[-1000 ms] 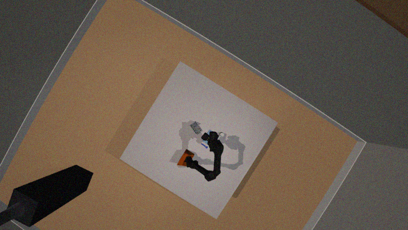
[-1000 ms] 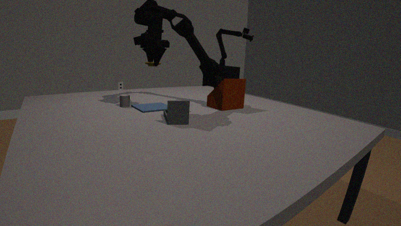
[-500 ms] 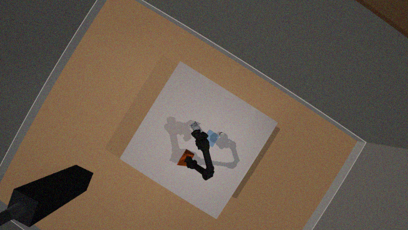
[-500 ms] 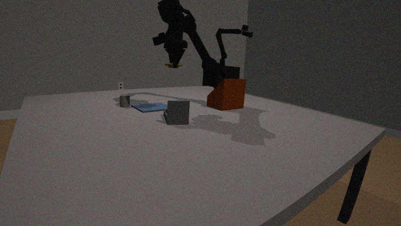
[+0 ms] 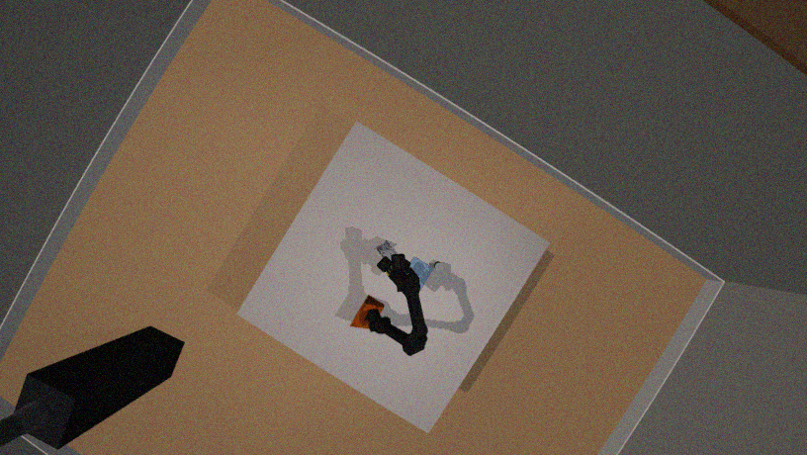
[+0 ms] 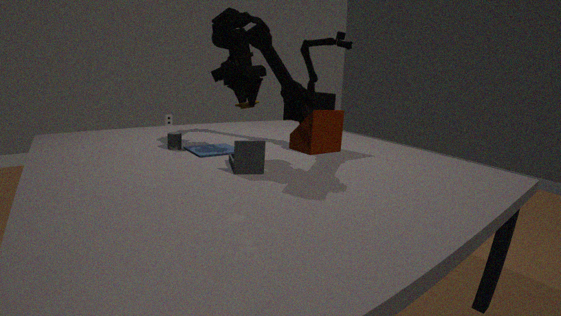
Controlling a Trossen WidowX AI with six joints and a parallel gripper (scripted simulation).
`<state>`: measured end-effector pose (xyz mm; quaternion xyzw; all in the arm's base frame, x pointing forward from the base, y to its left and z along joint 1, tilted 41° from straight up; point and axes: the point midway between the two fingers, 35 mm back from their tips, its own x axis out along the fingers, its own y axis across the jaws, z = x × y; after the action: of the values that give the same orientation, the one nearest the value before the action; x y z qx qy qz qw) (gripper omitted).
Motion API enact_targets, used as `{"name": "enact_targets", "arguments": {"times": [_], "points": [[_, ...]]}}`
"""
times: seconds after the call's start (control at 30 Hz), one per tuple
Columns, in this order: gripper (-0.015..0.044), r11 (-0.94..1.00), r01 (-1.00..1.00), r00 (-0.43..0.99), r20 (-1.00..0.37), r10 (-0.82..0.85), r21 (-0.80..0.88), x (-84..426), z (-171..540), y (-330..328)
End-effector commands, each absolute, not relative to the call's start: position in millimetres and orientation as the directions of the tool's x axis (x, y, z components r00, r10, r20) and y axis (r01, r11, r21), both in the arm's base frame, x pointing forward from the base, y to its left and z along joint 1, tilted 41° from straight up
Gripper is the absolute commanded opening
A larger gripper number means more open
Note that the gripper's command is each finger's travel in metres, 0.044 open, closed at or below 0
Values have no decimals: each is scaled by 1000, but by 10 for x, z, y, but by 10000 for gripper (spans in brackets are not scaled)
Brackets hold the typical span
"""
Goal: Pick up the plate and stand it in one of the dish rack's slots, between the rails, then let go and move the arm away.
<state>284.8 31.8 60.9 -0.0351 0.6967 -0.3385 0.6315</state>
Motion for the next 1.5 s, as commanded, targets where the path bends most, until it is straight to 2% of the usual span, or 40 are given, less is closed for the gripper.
{"name": "enact_targets", "arguments": {"times": [0.0,0.7,1.13,1.47], "points": [[0,831,317,-223,-887,-403,-458,2820,496,277],[0,998,39,-209,-977,-45,-54,2787,63,81],[0,970,-165,-107,-981,160,176,2807,-108,-30],[0,892,-358,-1,-956,294,275,2816,-194,-121]]}}
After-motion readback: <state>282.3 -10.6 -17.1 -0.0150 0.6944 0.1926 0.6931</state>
